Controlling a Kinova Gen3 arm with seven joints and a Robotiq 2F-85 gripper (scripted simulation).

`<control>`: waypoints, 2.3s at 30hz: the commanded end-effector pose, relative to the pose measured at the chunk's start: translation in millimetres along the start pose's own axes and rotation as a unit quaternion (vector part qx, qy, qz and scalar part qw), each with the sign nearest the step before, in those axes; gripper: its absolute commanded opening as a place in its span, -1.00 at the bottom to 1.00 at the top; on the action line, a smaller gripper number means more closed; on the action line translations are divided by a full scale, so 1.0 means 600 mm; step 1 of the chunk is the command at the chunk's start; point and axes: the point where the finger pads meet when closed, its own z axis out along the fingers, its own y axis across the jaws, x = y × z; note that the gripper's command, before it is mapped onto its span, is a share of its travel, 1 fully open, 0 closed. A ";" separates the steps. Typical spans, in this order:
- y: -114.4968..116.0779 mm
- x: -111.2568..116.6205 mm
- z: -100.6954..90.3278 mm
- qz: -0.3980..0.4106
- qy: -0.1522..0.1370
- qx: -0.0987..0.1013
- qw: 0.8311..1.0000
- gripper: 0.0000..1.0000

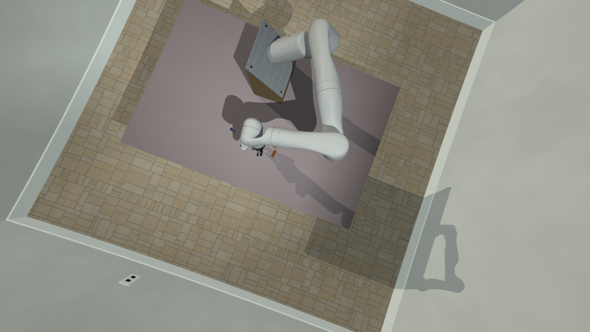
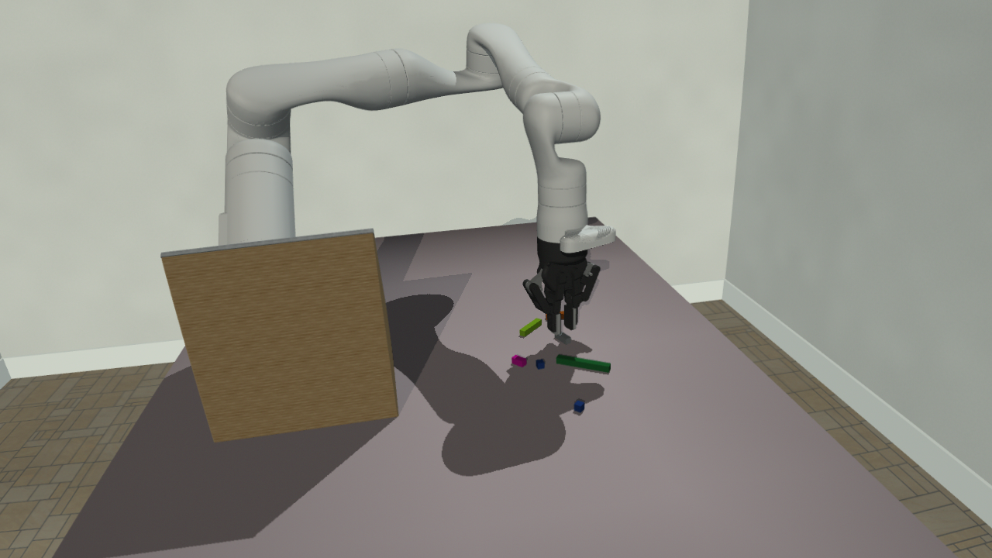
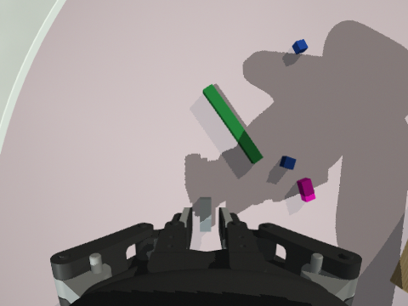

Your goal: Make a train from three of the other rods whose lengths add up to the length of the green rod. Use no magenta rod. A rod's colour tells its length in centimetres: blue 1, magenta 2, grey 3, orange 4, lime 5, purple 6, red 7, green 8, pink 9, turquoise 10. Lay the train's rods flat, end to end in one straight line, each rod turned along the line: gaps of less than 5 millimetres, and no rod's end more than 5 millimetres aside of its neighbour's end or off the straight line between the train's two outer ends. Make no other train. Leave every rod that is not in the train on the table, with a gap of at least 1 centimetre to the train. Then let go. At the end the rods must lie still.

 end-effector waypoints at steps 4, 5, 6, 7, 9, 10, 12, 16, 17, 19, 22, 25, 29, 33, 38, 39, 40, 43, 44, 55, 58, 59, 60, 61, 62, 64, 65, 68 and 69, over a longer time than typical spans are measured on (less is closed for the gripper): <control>-0.001 0.001 -0.001 0.000 0.000 0.001 1.000 -0.52; -0.001 0.001 -0.001 0.000 0.000 0.001 1.000 -0.52; -0.001 0.001 -0.001 0.000 0.000 0.001 1.000 -0.52; -0.001 0.001 -0.001 0.000 0.000 0.001 1.000 -0.52; -0.001 0.001 -0.001 0.000 0.000 0.001 1.000 -0.52; -0.001 0.001 -0.001 0.000 0.000 0.001 1.000 -0.52; -0.001 0.001 -0.001 0.000 0.000 0.001 1.000 -0.52; -0.001 0.001 -0.001 0.000 0.000 0.001 1.000 -0.52; -0.001 0.001 -0.001 0.000 0.000 0.001 1.000 -0.52; -0.001 0.001 0.000 0.000 0.000 0.001 1.000 -0.52; -0.001 0.001 0.000 0.000 0.000 0.001 1.000 -0.52; -0.001 0.001 0.003 0.000 0.000 0.001 1.000 -0.52; -0.001 0.001 0.009 0.000 0.000 0.001 1.000 -0.52; -0.001 0.001 0.016 0.000 0.000 0.001 1.000 -0.52; -0.001 0.001 0.021 0.000 0.000 0.001 1.000 -0.52; -0.001 0.001 0.022 0.000 0.000 0.001 1.000 -0.52; -0.001 0.001 0.023 0.000 0.000 0.001 1.000 -0.52; -0.001 0.001 0.026 0.000 0.000 0.001 1.000 -0.52; -0.001 0.001 0.026 0.000 0.000 0.001 1.000 -0.52; -0.001 0.001 0.027 0.000 0.000 0.001 1.000 -0.52; -0.001 0.001 0.027 0.000 0.000 0.001 1.000 -0.52; -0.001 0.001 0.027 0.000 0.000 0.001 1.000 -0.52; -0.001 0.001 0.027 0.000 0.000 0.001 1.000 -0.52; -0.001 0.001 0.027 0.000 0.000 0.001 1.000 -0.52; -0.001 0.001 0.027 0.000 0.000 0.001 1.000 -0.52; -0.001 0.001 0.027 0.000 0.000 0.001 1.000 -0.52; -0.001 0.001 0.027 0.000 0.000 0.001 1.000 -0.52; -0.001 0.001 0.027 0.000 0.000 0.001 1.000 -0.52; -0.001 0.001 0.027 0.000 0.000 0.001 1.000 -0.52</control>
